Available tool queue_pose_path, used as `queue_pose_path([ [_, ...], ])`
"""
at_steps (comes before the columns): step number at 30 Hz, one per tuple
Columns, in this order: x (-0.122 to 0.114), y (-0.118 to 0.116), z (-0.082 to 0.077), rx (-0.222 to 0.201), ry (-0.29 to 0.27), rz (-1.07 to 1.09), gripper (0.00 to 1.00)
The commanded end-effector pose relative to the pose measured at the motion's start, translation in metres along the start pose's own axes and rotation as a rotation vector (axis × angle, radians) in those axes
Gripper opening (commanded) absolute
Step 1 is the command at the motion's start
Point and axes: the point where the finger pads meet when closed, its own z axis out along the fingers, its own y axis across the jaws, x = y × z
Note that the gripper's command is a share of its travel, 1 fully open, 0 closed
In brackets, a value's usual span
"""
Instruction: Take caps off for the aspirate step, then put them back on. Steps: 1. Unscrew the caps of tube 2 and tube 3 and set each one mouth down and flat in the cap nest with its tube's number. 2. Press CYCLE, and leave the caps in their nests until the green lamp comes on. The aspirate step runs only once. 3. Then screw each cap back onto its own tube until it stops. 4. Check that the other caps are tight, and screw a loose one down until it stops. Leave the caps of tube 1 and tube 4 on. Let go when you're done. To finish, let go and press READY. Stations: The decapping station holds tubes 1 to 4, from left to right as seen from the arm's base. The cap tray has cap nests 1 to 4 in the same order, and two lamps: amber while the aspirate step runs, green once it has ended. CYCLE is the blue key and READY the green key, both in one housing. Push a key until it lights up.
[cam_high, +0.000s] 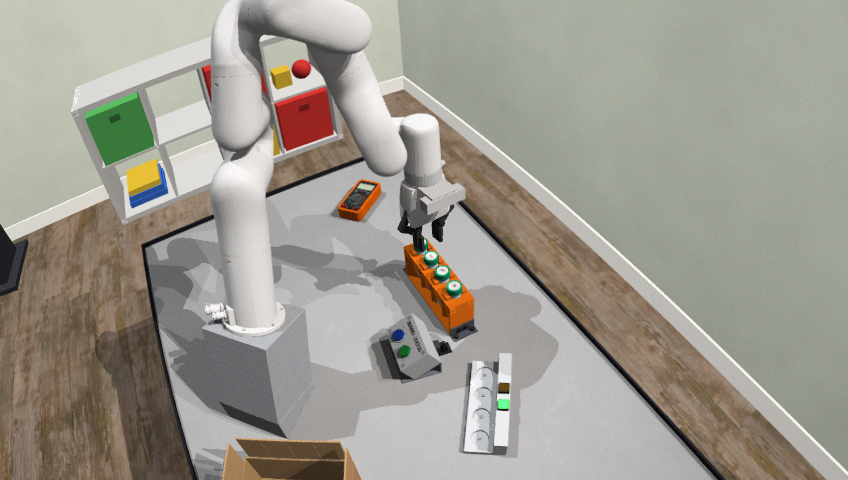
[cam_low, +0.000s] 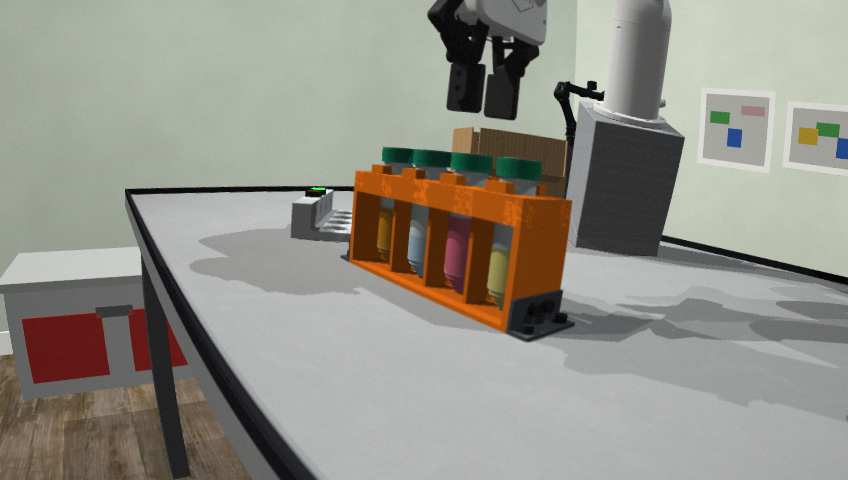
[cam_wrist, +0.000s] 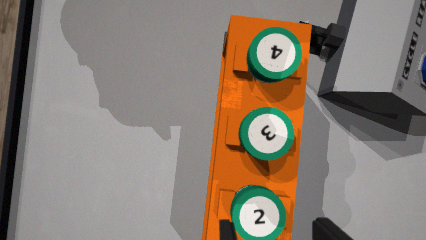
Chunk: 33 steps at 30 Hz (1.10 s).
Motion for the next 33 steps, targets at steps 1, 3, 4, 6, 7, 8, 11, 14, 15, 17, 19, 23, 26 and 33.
queue_pose_path([
  [1, 0.035, 0.002, 0.001, 0.027, -0.054, -0.119, 0.46],
  [3, 0.047, 0.003, 0.002, 0.027, -0.054, -0.119, 0.46],
  [4, 0.047, 0.003, 0.002, 0.027, -0.054, -0.119, 0.46],
  [6, 0.056, 0.004, 0.002, 0.027, -0.054, -0.119, 0.46],
  [7, 0.064, 0.006, 0.003, 0.027, -0.054, -0.119, 0.46],
  [8, 0.072, 0.007, 0.003, 0.027, -0.054, -0.119, 0.46],
  [11, 0.088, 0.009, 0.004, 0.027, -0.054, -0.119, 0.46],
  [14, 0.106, 0.011, 0.005, 0.027, -0.053, -0.119, 0.46],
  [15, 0.111, 0.012, 0.006, 0.027, -0.053, -0.118, 0.46],
  [17, 0.111, 0.012, 0.006, 0.027, -0.053, -0.119, 0.46],
  [19, 0.111, 0.012, 0.006, 0.027, -0.053, -0.119, 0.46],
  [23, 0.111, 0.011, 0.006, 0.027, -0.053, -0.119, 0.46],
  [26, 0.111, 0.011, 0.012, 0.027, -0.053, -0.119, 0.46],
  [33, 0.110, 0.011, 0.033, 0.027, -0.053, -0.119, 0.46],
])
